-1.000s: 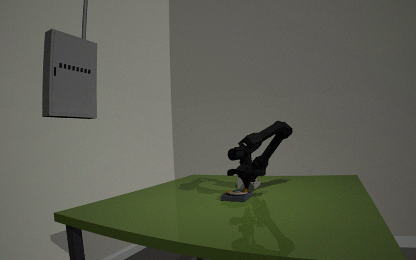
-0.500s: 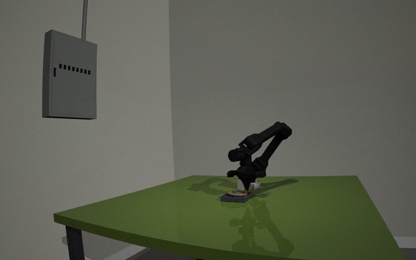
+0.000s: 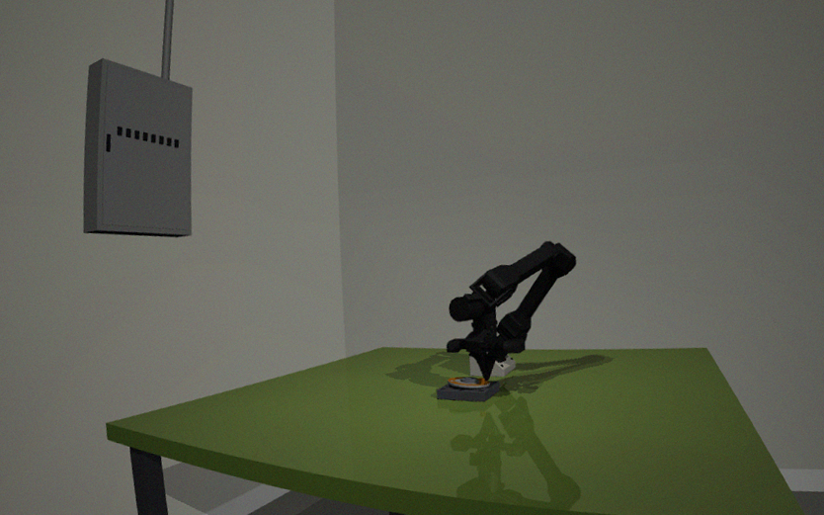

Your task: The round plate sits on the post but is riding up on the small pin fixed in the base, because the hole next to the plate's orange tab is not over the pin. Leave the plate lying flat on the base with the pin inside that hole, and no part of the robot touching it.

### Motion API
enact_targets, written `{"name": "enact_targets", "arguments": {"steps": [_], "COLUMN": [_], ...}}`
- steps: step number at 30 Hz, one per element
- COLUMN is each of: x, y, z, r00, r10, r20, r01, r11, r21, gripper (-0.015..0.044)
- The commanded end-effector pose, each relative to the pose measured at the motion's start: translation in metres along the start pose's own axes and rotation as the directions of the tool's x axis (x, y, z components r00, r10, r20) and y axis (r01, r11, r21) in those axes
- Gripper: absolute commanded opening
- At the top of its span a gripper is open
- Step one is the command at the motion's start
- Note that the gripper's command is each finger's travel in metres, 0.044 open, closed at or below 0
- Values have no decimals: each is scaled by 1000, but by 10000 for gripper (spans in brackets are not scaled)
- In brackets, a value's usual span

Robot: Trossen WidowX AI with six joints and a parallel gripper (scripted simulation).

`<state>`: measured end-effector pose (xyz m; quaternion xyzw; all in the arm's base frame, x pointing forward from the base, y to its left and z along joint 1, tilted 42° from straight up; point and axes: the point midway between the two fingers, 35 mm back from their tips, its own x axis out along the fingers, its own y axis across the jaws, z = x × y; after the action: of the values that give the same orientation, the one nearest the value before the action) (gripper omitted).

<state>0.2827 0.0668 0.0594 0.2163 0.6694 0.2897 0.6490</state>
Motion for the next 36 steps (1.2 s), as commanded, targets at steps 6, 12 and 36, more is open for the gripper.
{"name": "enact_targets", "arguments": {"steps": [6, 12, 36], "x": [0, -2, -5], "y": [-5, -9, -30], "z": [12, 19, 37], "r00": [1000, 1000, 1000], "r10": [-1, -1, -2], "r20": [-1, 0, 1], "r01": [1, 1, 2], "r11": [1000, 1000, 1000], "r21": [4, 4, 3], "gripper": [0, 0, 0]}}
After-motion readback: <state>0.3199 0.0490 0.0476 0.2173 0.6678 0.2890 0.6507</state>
